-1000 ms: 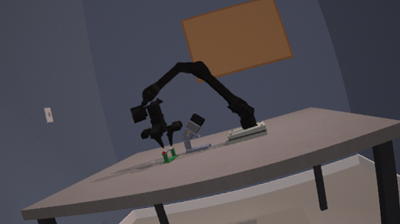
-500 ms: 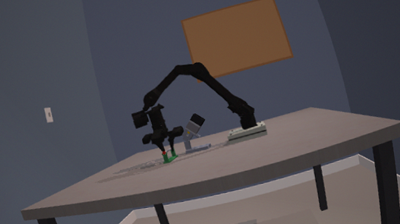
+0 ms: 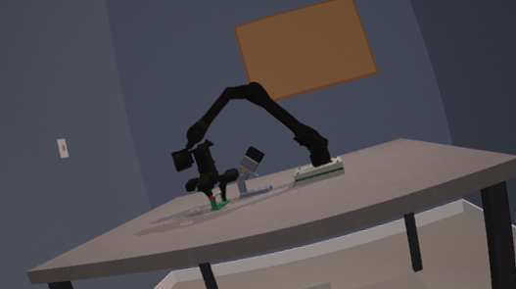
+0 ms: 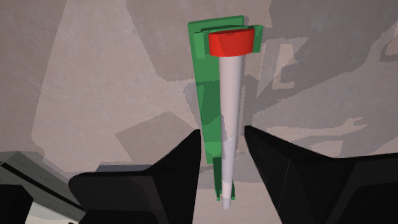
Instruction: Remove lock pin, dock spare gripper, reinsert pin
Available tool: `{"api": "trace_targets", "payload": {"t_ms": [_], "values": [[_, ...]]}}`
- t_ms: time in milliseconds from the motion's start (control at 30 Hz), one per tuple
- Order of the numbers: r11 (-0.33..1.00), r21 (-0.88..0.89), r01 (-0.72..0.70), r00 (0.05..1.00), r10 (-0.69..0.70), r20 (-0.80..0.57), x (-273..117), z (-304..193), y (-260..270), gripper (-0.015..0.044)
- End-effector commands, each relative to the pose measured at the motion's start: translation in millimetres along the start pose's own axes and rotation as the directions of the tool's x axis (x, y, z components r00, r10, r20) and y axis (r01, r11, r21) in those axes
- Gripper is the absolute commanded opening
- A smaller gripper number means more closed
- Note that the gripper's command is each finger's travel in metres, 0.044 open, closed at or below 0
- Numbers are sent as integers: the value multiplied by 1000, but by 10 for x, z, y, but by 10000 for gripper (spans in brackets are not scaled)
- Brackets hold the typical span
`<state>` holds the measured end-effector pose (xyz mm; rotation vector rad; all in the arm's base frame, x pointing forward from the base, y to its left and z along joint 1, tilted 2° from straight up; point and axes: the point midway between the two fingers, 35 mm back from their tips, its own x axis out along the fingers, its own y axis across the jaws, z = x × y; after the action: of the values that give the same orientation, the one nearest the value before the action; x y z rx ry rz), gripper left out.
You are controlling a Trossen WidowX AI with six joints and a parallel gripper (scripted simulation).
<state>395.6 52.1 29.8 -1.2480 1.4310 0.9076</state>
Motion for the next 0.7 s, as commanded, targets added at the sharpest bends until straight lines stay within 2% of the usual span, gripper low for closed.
{"api": "trace_targets", "payload": {"t_ms": [0, 133, 367, 667], "values": [[1000, -7, -4, 1000, 4, -8, 37, -3, 4, 180], [1000, -7, -4, 1000, 4, -8, 37, -3, 4, 180], [1000, -7, -4, 1000, 4, -8, 37, -3, 4, 0], [1000, -7, -4, 1000, 4, -8, 32, -4, 5, 0]]}}
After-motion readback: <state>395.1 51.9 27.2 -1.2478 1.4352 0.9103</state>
